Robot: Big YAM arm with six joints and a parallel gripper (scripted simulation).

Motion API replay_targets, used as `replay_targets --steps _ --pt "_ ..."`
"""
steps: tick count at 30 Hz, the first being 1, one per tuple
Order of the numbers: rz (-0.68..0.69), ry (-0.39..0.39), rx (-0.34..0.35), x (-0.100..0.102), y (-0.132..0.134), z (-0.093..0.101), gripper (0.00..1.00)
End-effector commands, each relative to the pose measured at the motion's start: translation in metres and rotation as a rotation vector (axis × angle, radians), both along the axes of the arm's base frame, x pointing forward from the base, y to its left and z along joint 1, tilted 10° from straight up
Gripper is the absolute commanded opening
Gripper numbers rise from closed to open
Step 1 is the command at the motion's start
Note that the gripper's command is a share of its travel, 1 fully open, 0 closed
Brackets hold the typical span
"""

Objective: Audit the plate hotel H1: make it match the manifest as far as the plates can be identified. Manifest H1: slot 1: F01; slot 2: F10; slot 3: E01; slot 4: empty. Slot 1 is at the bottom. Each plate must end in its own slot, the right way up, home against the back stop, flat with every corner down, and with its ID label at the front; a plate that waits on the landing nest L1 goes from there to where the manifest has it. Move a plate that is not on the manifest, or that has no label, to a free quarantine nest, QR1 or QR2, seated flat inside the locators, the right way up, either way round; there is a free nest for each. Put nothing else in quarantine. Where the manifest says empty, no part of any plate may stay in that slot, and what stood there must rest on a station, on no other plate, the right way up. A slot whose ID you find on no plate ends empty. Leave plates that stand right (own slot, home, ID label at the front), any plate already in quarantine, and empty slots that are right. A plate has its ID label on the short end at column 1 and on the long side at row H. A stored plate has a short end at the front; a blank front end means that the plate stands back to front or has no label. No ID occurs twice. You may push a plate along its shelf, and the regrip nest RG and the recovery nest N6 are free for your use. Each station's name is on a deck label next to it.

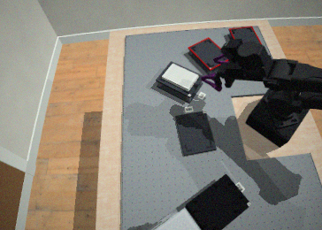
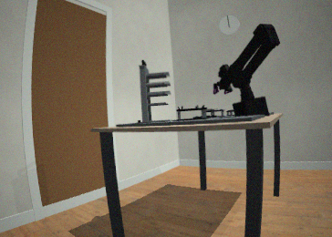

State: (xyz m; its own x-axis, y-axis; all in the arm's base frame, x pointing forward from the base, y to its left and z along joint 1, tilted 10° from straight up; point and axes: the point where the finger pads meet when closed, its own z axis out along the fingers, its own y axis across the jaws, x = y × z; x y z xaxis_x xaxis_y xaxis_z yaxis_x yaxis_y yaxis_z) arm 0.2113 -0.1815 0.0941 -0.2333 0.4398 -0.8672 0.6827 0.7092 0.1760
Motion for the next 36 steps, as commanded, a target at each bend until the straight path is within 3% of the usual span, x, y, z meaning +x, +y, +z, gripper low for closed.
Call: replay_targets --steps 1,2,36 --pt "0.007 -0.025 -0.007 0.006 0.001 0.001 1.0" --pt "0.004 -0.039 -0.031 0.009 -0.005 0.018 1.0" --pt "0.004 -0.039 -0.031 0.009 -0.005 0.018 1.0"
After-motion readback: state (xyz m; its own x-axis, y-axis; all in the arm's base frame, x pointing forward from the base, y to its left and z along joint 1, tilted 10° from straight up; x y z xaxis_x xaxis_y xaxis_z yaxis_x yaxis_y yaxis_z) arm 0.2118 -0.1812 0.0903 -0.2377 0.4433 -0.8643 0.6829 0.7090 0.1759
